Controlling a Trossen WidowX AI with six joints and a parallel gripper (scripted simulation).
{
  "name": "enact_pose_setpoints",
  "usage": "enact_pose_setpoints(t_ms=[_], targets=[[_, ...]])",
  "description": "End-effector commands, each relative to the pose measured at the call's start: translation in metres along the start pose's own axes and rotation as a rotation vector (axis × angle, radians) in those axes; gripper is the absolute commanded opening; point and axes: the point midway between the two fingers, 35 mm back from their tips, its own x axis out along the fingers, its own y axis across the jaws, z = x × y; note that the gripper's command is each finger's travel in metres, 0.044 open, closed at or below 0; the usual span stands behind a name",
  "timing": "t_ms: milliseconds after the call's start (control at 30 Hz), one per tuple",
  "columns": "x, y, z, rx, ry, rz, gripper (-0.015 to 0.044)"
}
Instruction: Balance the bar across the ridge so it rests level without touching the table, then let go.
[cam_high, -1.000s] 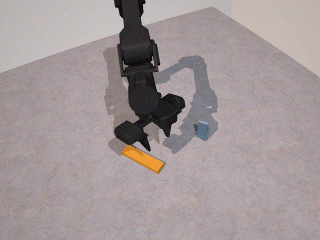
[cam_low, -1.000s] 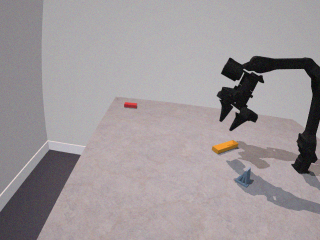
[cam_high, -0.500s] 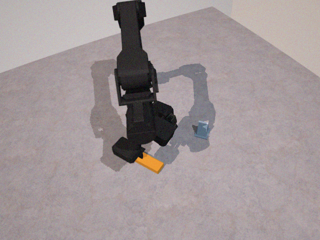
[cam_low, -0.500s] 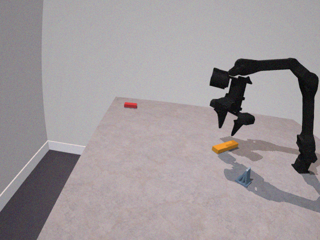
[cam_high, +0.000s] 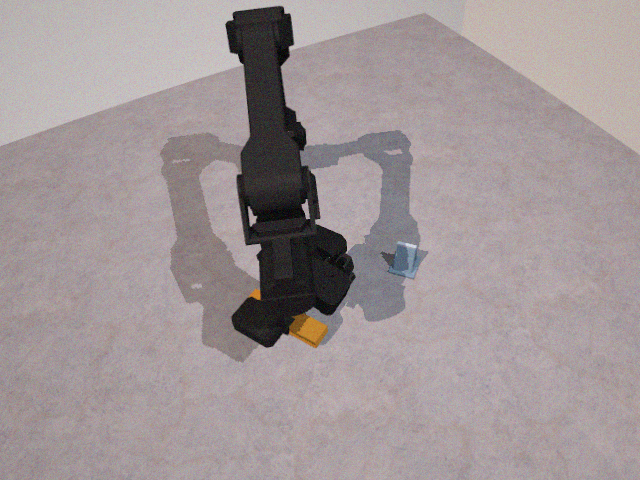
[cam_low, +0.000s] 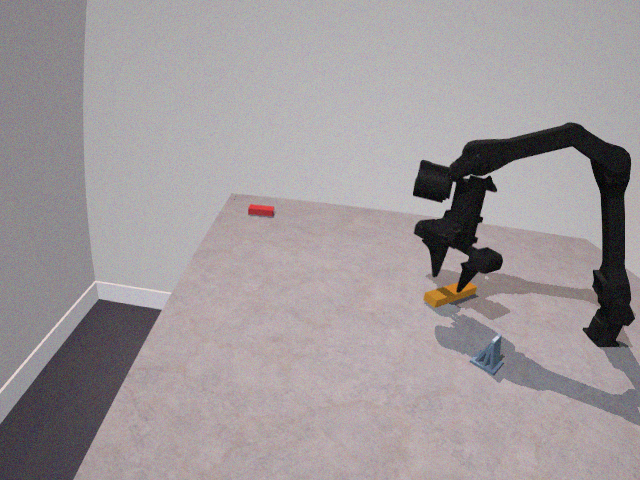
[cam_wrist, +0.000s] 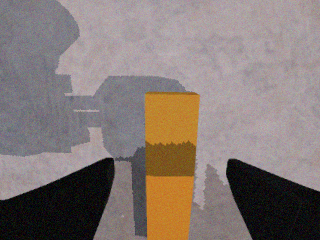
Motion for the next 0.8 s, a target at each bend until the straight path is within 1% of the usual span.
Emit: enact_pose_setpoints(t_ms=[0,600,767], targets=[[0.005,0.000,-0.001,-0.003,0.008,0.002,0.0315],[0.030,0.000,-0.001,-0.003,0.008,0.002,0.0315],[0.031,0.000,-0.001,-0.003,0.008,0.002,0.0315]])
